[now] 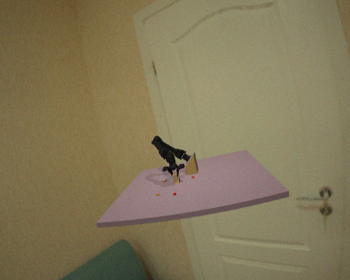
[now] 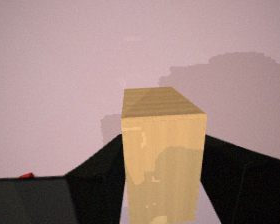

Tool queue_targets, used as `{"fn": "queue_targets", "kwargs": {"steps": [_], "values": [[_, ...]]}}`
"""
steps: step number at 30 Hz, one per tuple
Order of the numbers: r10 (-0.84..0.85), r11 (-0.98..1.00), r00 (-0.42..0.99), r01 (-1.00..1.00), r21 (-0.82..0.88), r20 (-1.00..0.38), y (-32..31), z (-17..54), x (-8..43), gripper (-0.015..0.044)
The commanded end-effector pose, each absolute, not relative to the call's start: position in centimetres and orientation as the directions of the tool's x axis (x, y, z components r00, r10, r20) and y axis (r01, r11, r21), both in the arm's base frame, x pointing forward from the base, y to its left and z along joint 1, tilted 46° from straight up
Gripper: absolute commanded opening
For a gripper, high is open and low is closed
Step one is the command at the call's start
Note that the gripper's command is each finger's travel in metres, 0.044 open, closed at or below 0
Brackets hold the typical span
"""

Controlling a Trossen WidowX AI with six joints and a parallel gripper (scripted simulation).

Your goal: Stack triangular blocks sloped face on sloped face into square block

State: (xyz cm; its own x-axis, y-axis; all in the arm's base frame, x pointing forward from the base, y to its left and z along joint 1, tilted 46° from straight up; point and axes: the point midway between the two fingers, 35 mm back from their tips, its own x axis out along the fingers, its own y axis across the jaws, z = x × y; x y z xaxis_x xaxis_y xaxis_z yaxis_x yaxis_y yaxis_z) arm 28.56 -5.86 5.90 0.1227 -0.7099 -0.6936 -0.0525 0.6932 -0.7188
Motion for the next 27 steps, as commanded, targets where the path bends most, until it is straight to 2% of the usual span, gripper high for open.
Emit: {"fn": "queue_targets", "kwargs": {"steps": [1, 27], "values": [[-0.713, 0.689, 0.123, -0.059, -0.722, -0.690, -5.93, 5.87, 28.46, 0.0000], [-0.714, 0.687, 0.122, -0.062, -0.724, -0.689, -6.62, 5.23, 28.21, 0.0000]]}}
